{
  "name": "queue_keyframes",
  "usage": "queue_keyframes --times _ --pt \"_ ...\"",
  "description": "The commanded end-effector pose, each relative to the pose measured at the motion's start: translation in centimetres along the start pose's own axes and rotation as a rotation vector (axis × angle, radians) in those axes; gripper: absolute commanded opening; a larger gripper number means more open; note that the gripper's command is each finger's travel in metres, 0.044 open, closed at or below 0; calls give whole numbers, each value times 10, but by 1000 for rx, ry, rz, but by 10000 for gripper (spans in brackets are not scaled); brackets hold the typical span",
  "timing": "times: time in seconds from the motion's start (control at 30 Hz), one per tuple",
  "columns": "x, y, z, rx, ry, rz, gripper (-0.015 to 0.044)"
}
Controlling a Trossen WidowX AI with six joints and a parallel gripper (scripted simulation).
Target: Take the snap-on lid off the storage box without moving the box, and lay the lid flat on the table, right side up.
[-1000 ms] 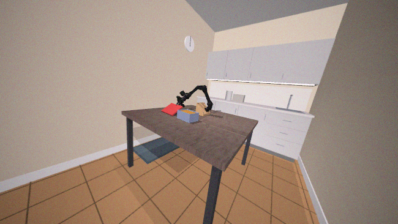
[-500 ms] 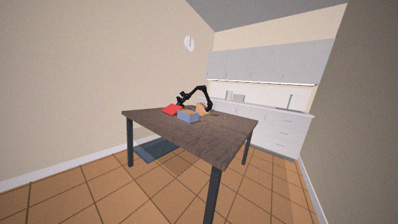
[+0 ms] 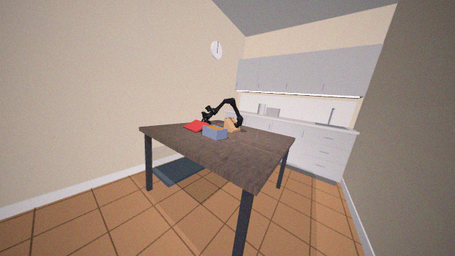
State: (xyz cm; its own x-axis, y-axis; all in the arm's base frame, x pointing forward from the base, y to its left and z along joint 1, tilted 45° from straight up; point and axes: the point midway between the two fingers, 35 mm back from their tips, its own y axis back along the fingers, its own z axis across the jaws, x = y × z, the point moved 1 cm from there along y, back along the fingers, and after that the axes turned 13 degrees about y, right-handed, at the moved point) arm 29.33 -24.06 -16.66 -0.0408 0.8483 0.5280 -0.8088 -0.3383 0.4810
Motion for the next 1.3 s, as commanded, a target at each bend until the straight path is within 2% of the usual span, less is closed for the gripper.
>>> queue_keyframes --times 0.0,0.4,0.73,0.8,1.0,1.27 --pt "10 -12 -16 33 -19 23 0" --pt "11 -15 -18 33 -19 23 0" --pt "4 -7 -6 34 -19 22 262" --pt "4 -7 -6 34 -19 22 275" --pt "8 0 -19 34 -19 22 432" --pt "10 13 -29 36 -19 21 440"
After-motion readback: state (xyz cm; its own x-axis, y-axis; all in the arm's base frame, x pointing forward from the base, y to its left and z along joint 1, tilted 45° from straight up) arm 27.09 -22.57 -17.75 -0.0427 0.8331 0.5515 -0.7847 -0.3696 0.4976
